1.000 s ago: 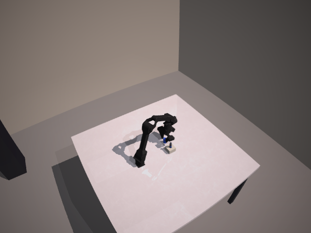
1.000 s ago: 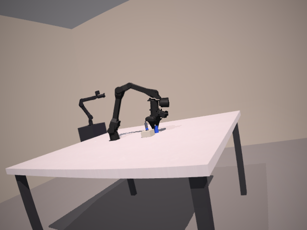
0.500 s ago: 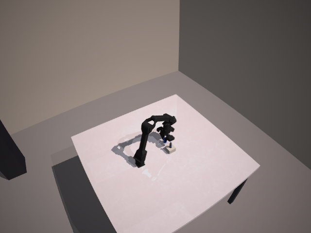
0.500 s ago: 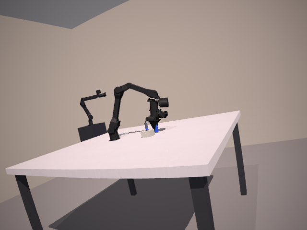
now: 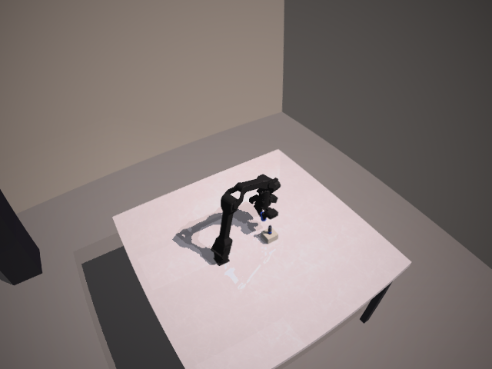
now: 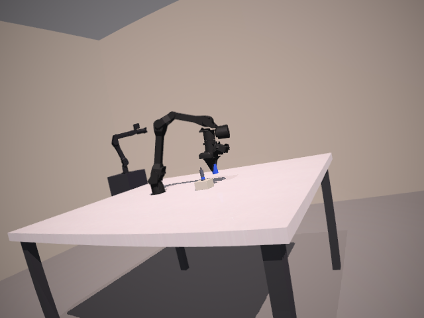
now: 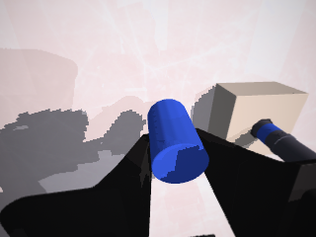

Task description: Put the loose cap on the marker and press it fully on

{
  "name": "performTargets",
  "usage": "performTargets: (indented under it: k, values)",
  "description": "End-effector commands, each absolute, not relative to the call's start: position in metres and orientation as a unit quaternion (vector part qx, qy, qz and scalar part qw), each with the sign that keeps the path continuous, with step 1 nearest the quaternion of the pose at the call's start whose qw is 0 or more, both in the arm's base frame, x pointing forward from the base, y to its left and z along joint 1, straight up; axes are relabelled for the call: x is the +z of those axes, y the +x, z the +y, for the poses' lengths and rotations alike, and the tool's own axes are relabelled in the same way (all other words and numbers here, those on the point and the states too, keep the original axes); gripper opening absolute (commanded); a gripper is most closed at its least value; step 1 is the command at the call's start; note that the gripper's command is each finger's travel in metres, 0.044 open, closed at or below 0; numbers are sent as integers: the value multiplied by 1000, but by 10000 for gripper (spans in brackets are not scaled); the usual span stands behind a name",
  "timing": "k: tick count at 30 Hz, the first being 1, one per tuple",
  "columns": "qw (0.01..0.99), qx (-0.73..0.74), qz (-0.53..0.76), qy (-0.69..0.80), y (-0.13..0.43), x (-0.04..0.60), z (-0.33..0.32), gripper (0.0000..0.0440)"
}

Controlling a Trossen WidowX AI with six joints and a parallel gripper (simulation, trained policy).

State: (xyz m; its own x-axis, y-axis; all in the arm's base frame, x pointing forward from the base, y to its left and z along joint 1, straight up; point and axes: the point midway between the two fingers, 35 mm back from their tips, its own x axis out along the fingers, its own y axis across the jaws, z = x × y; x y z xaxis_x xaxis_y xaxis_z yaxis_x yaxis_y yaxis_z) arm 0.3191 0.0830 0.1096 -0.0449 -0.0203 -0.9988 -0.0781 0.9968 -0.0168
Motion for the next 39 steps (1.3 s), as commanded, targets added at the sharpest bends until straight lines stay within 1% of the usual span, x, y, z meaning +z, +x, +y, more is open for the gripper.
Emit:
performTargets:
  k: [1, 22, 30, 39]
  values:
    - [699, 22, 714, -30, 322, 125, 78, 29]
    - [694, -13, 719, 13, 308, 176, 13, 7]
    - [686, -31, 727, 30, 300, 180, -10, 0]
    - [671, -32, 740, 40, 296, 168, -12, 0]
